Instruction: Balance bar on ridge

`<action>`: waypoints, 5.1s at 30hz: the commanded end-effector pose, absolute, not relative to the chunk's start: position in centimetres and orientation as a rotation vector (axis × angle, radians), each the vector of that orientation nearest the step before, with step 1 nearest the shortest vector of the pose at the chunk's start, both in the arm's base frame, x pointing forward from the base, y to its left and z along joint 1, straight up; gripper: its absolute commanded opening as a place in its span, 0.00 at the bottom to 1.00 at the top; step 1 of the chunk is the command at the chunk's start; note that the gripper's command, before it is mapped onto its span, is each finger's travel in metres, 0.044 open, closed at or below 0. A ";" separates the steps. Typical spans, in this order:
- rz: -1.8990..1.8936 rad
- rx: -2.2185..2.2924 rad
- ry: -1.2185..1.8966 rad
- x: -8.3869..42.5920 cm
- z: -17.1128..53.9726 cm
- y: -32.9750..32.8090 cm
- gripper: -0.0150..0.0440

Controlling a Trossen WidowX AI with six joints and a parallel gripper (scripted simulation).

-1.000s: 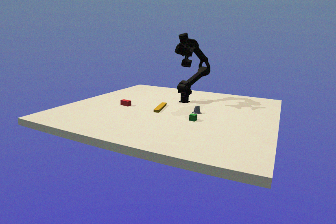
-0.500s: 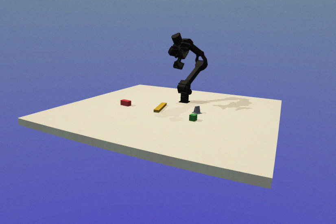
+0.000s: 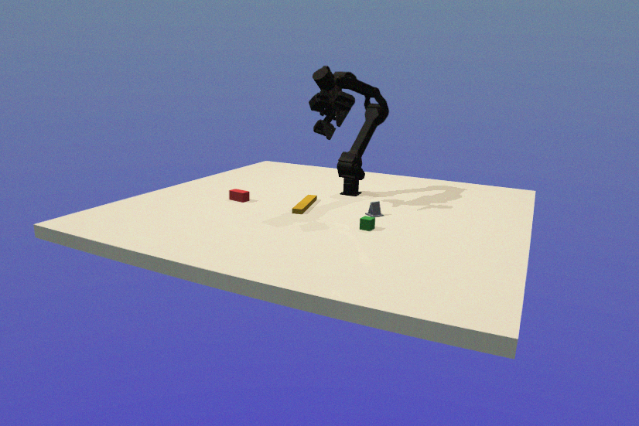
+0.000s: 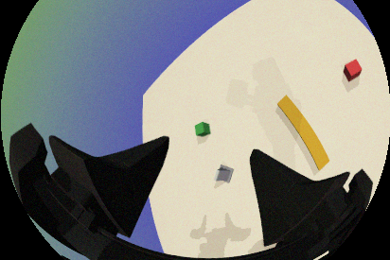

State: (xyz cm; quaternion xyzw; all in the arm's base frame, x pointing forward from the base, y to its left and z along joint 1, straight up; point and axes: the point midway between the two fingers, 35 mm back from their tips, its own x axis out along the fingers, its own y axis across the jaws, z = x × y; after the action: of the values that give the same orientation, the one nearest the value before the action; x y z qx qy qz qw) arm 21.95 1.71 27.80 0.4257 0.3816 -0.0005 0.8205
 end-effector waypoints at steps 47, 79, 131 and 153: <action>0.141 -0.138 1.518 28.0 12.2 -5.7 0.79; 0.158 -0.170 1.542 28.2 6.0 -5.9 0.79; 0.157 -0.164 1.541 28.5 7.6 -6.0 0.25; 0.158 -0.169 1.541 28.1 13.2 -5.9 0.25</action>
State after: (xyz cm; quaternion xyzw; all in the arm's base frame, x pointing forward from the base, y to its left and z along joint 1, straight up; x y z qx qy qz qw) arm 28.16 -5.85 11.99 -0.0714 0.6989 0.0721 0.7080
